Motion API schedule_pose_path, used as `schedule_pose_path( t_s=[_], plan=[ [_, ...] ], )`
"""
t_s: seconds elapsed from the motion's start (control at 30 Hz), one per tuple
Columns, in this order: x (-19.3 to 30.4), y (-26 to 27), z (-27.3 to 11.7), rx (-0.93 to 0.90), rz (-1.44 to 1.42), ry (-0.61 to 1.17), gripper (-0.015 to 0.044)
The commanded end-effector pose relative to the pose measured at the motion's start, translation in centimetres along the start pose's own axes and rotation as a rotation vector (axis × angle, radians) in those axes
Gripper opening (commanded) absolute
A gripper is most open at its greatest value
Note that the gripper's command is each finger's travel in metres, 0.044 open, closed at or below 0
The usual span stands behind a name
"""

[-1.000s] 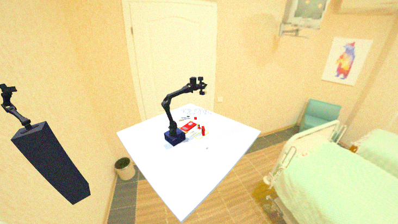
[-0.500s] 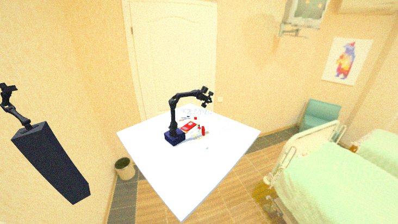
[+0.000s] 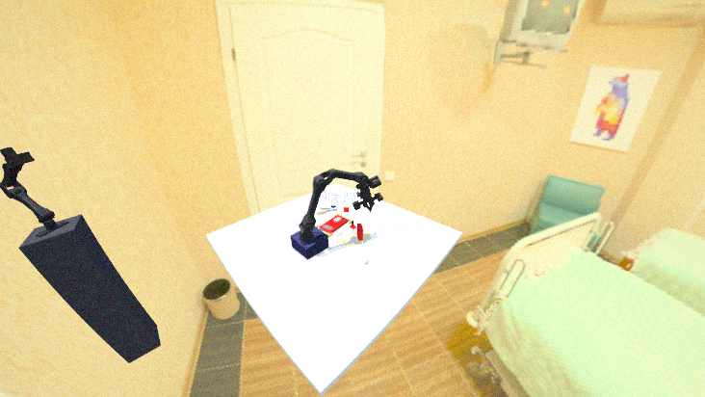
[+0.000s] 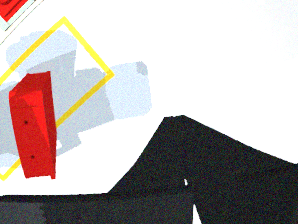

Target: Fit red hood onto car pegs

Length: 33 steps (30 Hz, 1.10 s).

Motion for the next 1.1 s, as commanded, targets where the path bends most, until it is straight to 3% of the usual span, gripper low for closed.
schedule_pose_path(
  t_s=[0.0, 0.37, 0.63, 1.07],
  plan=[
    [1.7, 2.4, 3.2, -0.199, 0.082, 0.076, 0.0],
    [2.3, 3.4, 4.7, -0.268, 0.108, 0.103, 0.0],
    [2.7, 4.5, 8.4, -0.269, 0.108, 0.104, 0.0],
    [2.6, 4.8, 8.4, -0.269, 0.108, 0.104, 0.0]
  ],
)
Point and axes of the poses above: the point midway between the two fingers, 35 mm back from their tips, its own z axis out along the fingers, its own y axis across the jaws, x = y × z, the point moved 4 cm from there along -z, back along the fingers, and after that the axes turned 1 degree about z, right-handed, at the moved point
